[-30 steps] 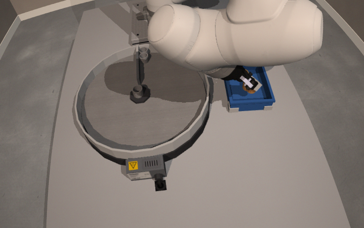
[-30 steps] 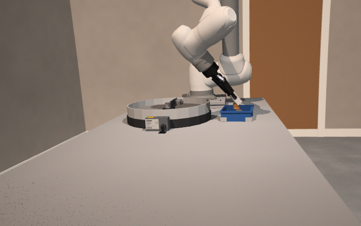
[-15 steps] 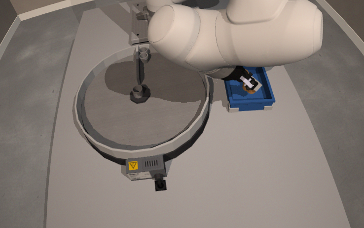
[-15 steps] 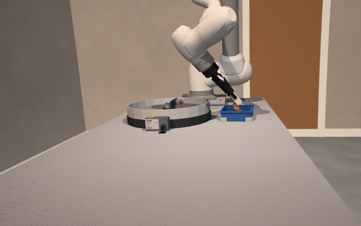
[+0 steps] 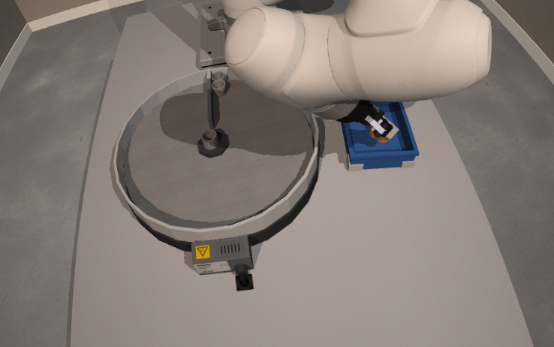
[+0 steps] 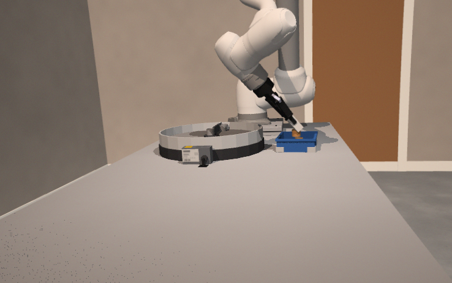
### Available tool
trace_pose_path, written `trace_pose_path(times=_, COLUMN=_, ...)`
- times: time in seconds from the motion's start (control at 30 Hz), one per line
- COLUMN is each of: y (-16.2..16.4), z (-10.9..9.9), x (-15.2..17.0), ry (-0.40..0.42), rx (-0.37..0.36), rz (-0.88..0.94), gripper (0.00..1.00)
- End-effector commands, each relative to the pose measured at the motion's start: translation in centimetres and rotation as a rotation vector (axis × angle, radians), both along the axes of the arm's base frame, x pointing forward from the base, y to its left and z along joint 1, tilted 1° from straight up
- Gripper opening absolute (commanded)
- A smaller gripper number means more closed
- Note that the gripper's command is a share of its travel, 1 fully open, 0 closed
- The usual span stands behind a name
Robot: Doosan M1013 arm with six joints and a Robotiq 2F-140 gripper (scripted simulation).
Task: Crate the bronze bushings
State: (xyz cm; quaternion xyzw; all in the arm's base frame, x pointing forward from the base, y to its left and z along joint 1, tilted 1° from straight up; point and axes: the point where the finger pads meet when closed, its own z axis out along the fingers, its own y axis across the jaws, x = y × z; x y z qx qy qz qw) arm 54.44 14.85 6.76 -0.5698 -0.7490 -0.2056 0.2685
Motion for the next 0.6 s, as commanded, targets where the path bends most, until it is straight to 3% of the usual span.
trace_pose_path(times=0.0, y=0.0, z=0.01, x=0.0, ry=0.0, rx=0.0, rz=0.0, gripper=0.0)
trace_pose_path(times=0.57, y=0.0, z=-0.75, x=0.01, ry=0.0, rx=0.0, rz=0.0, gripper=0.0)
